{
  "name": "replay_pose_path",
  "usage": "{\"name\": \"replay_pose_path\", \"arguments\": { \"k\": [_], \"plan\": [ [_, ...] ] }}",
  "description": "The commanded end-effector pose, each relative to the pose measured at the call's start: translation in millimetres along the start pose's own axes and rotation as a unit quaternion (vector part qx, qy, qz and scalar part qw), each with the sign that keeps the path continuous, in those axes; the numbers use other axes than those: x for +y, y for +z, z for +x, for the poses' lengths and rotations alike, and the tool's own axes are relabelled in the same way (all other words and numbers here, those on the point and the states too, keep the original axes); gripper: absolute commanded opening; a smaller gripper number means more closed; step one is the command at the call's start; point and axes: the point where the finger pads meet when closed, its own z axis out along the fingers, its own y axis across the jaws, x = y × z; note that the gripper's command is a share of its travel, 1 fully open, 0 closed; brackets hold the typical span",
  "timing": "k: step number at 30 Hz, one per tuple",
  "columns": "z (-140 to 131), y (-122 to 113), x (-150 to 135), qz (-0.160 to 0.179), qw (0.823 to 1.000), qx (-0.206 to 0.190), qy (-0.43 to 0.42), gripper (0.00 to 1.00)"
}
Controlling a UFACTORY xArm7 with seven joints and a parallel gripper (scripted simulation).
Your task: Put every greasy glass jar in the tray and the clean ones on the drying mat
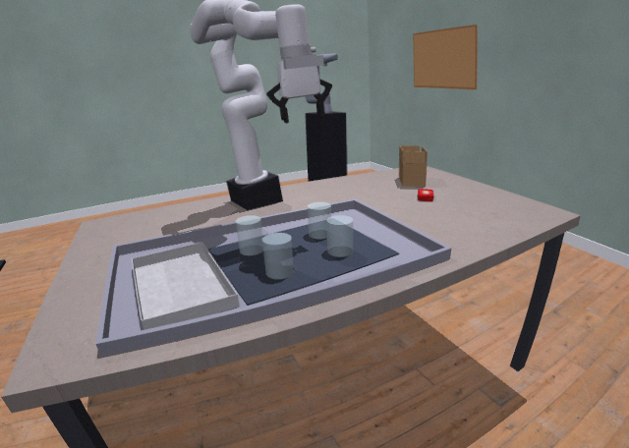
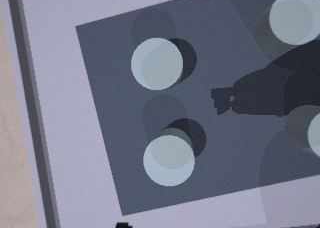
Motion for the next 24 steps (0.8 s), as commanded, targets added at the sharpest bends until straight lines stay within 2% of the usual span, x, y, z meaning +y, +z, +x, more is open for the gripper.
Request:
{"name": "replay_pose_path", "arguments": {
  "k": [1, 24],
  "plan": [
    [-0.7, -1.1, 5.0, 0.004, 1.0, 0.002, -0.023, 1.0],
    [-10.2, 3.8, 31.1, 0.015, 0.991, 0.003, -0.134, 1.0]
  ]
}}
